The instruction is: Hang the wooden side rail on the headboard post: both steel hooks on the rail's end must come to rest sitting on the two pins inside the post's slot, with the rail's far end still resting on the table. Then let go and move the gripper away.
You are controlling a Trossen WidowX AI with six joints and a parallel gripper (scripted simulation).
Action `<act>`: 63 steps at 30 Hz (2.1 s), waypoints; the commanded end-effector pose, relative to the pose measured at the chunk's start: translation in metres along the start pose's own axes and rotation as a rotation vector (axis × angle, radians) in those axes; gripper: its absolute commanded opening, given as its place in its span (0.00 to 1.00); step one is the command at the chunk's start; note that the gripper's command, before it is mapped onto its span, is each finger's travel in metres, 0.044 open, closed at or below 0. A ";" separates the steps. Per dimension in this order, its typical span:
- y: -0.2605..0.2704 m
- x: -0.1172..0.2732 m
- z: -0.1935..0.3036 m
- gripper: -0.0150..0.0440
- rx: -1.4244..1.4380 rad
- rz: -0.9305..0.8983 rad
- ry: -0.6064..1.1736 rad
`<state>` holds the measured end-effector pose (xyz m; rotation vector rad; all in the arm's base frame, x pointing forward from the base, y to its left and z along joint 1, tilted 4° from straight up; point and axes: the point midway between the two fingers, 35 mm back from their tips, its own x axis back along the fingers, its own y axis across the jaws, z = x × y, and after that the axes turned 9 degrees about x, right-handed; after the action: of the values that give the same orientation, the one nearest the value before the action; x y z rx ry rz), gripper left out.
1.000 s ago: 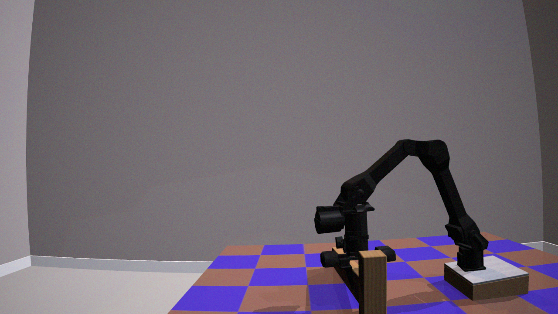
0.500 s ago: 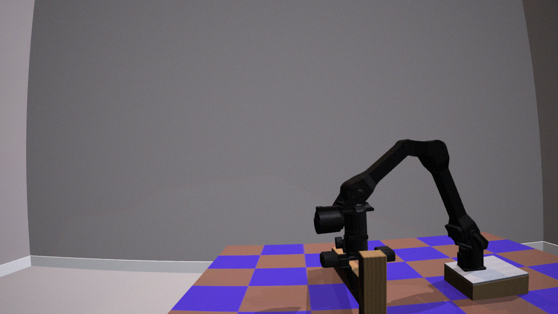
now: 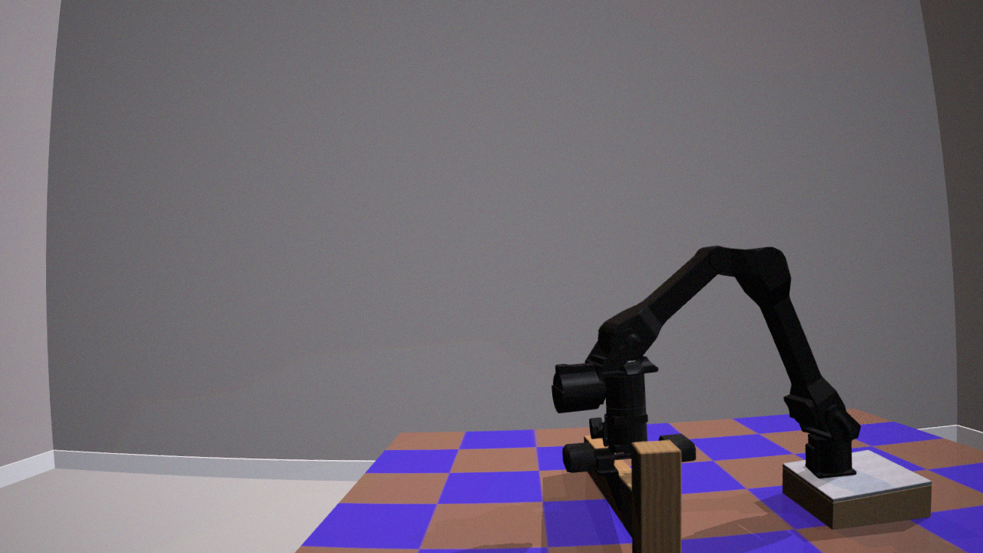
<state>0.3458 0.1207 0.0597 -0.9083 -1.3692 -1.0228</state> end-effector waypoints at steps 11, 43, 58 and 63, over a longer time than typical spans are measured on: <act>0.005 0.007 0.002 0.25 0.002 -0.023 0.001; 0.005 0.005 0.006 0.25 0.002 -0.023 0.001; 0.004 0.003 0.008 0.25 0.002 -0.023 0.001; 0.004 0.003 0.008 0.25 0.002 -0.023 0.001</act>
<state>0.3463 0.1277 0.0605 -0.9016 -1.3786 -1.0312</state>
